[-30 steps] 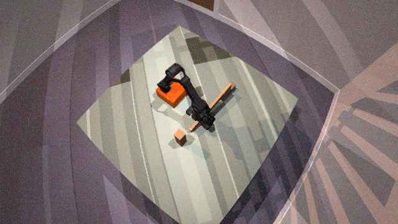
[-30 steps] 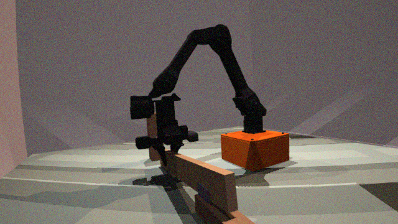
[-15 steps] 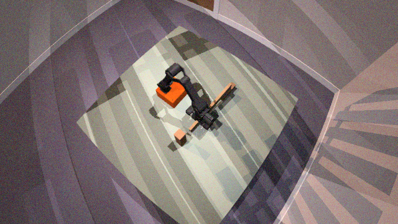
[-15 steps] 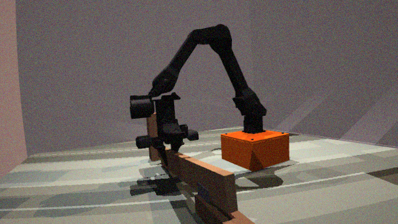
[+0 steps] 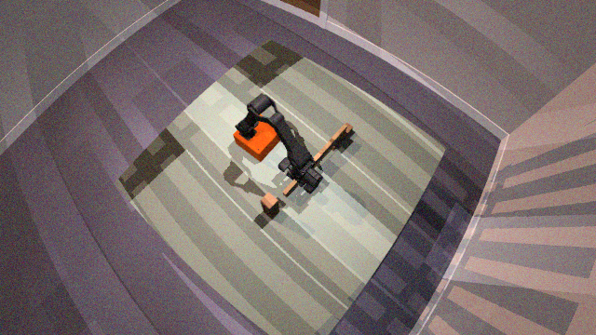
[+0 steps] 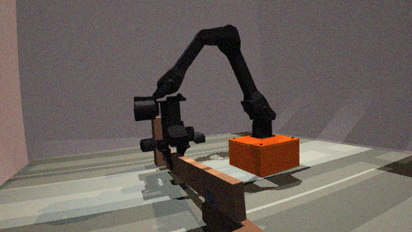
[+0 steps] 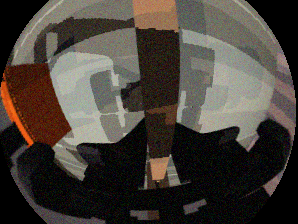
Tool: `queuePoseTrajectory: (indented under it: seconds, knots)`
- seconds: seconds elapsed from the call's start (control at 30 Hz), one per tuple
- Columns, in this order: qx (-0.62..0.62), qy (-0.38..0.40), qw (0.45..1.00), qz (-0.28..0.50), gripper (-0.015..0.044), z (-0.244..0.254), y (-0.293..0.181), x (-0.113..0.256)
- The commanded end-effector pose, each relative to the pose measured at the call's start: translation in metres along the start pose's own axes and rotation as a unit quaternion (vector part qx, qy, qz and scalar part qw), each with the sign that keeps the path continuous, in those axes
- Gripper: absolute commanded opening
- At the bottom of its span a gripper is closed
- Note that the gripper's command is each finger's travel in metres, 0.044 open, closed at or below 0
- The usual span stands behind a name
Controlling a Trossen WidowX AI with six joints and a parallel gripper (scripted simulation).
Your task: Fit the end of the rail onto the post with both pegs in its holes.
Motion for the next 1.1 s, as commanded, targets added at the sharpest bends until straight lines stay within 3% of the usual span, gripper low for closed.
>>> queuePoseTrajectory:
  seconds: [0.0,1.07]
  knots:
    - [0.001,-0.008,1.000,-0.002,0.0000,-0.003,0.001,0.008]
    - [0.001,-0.008,1.000,-0.002,0.0000,-0.005,0.001,0.024]
Point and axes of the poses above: the point midway between the two fingers, 35 mm back from their tips, its own x axis back along the fingers, its own z axis across the jaws, y = z × x, the point moved 3 cm from there along x, back along the fingers, and after that the axes turned 1 degree about -x, right-handed, at the moved point
